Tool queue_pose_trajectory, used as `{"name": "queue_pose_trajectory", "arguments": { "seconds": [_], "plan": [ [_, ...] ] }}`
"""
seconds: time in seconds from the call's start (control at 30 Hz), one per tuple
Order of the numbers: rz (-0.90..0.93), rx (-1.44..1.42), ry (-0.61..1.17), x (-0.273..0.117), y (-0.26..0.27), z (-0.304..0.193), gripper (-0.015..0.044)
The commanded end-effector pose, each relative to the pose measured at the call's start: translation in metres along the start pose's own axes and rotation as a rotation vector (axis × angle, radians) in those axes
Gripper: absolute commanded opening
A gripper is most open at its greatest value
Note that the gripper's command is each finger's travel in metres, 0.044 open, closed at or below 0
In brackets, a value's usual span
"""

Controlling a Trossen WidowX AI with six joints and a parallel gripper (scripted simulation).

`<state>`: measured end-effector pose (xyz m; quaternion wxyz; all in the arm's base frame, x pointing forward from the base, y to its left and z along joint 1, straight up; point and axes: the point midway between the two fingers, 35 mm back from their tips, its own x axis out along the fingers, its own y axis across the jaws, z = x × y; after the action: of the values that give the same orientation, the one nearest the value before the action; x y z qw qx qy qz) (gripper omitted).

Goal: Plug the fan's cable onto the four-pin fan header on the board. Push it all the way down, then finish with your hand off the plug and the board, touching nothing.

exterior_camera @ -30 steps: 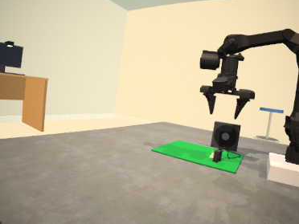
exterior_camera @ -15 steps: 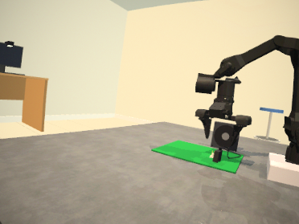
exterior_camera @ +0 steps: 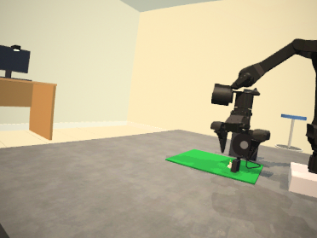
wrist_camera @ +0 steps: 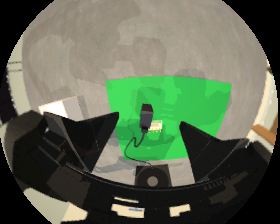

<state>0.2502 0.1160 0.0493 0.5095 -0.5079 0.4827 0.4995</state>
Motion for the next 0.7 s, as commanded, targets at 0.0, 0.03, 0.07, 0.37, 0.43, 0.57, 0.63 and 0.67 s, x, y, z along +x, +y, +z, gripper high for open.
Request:
{"name": "queue_pose_trajectory", "arguments": {
  "seconds": [0.0, 0.03, 0.07, 0.37, 0.43, 0.57, 0.63, 0.67],
  "plan": [
    [0.014, 0.001, 0.003, 0.009, 0.003, -0.001, 0.044],
    [0.014, 0.001, 0.003, 0.011, 0.003, -0.001, 0.044],
    [0.014, 0.001, 0.003, 0.013, 0.003, -0.001, 0.044],
    [0.014, 0.001, 0.003, 0.027, 0.004, -0.001, 0.044],
    [0.014, 0.001, 0.003, 0.031, 0.004, -0.001, 0.044],
    [0.014, 0.001, 0.003, 0.037, 0.005, -0.001, 0.044],
    [0.014, 0.001, 0.003, 0.04, 0.005, -0.002, 0.044],
    [0.014, 0.001, 0.003, 0.041, 0.005, -0.002, 0.044]
  ]
}}
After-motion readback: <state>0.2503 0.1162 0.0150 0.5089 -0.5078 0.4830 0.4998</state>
